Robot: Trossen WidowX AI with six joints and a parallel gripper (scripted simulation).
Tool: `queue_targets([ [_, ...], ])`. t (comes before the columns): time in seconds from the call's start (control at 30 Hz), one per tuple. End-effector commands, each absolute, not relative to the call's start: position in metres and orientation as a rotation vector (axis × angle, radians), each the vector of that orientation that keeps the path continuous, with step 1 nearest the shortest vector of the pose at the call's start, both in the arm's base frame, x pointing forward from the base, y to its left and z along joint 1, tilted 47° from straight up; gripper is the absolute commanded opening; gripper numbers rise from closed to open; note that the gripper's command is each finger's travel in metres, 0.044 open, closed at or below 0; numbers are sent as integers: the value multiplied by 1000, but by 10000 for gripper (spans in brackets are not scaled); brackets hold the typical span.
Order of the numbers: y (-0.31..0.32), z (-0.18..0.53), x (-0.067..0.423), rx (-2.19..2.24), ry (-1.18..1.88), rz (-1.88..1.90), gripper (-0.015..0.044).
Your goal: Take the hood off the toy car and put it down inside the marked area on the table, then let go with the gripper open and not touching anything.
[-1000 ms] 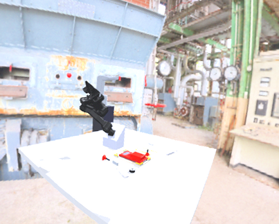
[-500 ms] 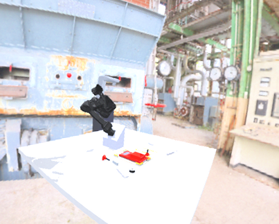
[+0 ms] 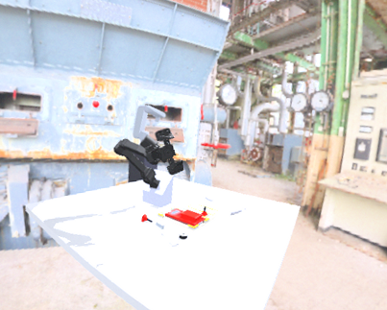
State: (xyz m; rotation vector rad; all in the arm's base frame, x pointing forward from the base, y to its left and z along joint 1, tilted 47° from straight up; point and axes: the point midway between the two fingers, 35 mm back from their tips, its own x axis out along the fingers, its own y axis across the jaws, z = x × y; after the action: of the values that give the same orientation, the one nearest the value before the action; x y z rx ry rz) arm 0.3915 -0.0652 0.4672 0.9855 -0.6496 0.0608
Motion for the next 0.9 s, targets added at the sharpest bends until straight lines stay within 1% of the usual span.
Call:
queue_targets([
  [0.0, -69, 439, 414, 959, -542, -49, 440],
  [0.23, -74, 377, 449, 877, -308, -247, 440],
  [0.47, -75, 309, 469, 749, -45, -421, 440],
  [0.67, -75, 251, 471, 603, 197, -547, 440],
  [0.87, -75, 192, 460, 408, 468, -659, 440],
])
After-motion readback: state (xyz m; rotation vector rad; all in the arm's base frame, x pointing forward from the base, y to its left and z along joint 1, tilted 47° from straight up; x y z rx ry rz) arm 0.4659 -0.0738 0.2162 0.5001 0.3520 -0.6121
